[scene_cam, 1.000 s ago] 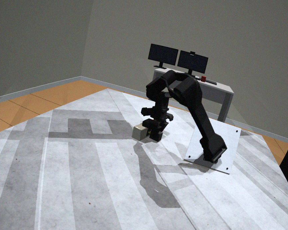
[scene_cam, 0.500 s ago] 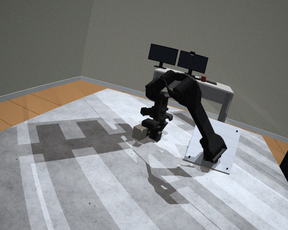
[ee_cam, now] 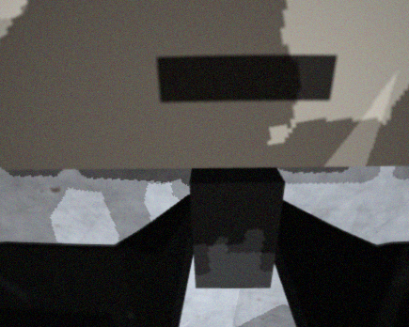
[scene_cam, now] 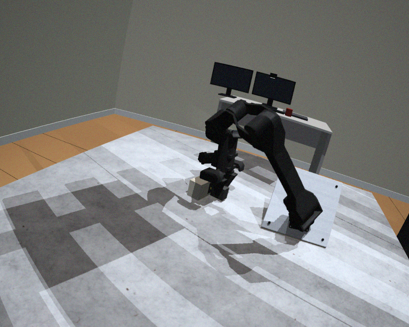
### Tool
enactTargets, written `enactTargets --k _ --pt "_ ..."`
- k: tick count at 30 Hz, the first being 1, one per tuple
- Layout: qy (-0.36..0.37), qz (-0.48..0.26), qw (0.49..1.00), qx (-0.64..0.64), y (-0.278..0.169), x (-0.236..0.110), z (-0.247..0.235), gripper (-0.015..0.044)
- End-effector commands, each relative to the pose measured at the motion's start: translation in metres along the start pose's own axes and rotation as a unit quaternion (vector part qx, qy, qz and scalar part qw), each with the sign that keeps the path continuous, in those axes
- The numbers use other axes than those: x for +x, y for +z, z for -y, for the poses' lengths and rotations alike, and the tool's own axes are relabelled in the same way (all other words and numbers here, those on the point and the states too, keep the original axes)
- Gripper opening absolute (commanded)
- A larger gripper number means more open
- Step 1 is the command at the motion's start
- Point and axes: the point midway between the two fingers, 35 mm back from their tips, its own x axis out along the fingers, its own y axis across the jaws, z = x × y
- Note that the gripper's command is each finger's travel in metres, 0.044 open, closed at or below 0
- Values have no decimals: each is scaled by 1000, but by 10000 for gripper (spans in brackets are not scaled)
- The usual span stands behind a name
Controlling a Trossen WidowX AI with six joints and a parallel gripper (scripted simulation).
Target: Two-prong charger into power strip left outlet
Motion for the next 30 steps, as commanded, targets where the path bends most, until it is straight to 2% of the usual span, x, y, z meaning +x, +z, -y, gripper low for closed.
enactTargets --k 1,30 --pt "1 2 1000 2 2 -1 -1 0" --pt "1 2 1000 2 13 -2 -1 0"
